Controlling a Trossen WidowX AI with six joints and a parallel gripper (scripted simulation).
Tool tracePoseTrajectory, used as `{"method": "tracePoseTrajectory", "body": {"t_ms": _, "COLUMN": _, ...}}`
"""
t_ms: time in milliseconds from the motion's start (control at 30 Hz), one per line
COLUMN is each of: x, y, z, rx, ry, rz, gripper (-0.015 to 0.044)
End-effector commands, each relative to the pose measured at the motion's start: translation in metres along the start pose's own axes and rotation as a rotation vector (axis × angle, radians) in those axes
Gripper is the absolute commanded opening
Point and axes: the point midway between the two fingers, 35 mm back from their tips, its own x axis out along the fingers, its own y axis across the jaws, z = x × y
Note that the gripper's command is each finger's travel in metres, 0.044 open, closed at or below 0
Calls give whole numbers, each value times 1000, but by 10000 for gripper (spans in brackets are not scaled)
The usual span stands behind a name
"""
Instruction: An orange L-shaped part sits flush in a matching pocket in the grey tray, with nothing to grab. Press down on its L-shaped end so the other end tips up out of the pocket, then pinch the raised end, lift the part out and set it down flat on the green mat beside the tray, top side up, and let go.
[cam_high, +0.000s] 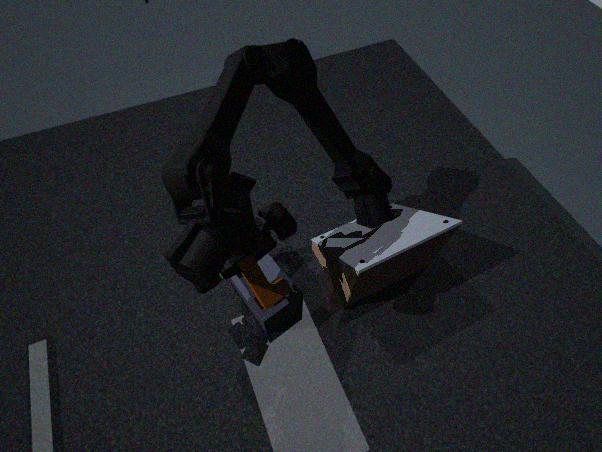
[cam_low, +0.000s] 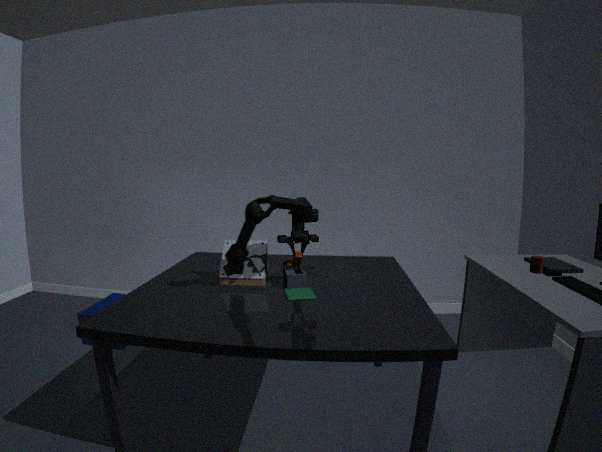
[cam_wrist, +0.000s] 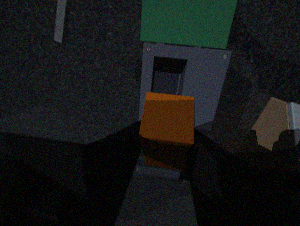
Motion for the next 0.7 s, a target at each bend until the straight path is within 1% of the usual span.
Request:
{"method": "tracePoseTrajectory", "body": {"t_ms": 0, "x": -7, "y": 1, "z": -1, "rx": 6, "ry": 7, "rz": 2, "gripper": 0}}
{"method": "tracePoseTrajectory", "body": {"t_ms": 267, "x": -20, "y": 1, "z": -1, "rx": 6, "ry": 7, "rz": 2, "gripper": 0}}
{"method": "tracePoseTrajectory", "body": {"t_ms": 500, "x": -21, "y": 1, "z": -1, "rx": 6, "ry": 7, "rz": 2, "gripper": 0}}
{"method": "tracePoseTrajectory", "body": {"t_ms": 667, "x": -20, "y": 0, "z": 12, "rx": 6, "ry": 7, "rz": 2, "gripper": 0}}
